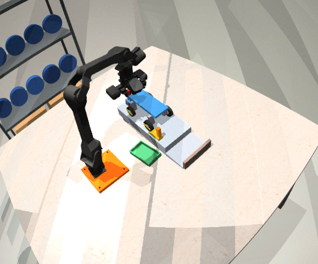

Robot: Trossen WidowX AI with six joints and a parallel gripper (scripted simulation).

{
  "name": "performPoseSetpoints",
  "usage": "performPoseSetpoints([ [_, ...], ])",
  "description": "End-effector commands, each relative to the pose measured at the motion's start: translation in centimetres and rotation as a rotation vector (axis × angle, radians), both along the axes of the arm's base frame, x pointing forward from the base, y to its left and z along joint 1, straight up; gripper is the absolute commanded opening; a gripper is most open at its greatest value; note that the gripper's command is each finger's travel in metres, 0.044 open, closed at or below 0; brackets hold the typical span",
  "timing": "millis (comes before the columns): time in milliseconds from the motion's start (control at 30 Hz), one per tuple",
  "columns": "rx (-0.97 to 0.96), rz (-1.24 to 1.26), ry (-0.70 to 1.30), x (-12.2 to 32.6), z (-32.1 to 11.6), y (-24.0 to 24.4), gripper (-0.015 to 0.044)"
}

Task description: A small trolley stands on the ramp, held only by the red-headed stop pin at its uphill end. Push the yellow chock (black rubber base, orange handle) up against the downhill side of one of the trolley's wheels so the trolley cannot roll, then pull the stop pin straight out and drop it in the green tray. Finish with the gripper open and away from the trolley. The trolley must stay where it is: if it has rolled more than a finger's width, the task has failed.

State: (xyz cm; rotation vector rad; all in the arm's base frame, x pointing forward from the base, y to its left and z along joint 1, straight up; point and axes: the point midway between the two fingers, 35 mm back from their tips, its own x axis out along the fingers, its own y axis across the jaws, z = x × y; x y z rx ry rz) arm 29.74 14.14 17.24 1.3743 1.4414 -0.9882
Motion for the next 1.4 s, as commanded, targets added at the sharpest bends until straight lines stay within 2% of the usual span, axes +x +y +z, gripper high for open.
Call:
performPoseSetpoints([
  [0, 0.004, 0.004, -0.009, 0.0, 0.6, 0.0, 0.0],
  [1367, 0.004, 0.004, -0.009, 0.0, 2.1, -0.3, 0.0],
])
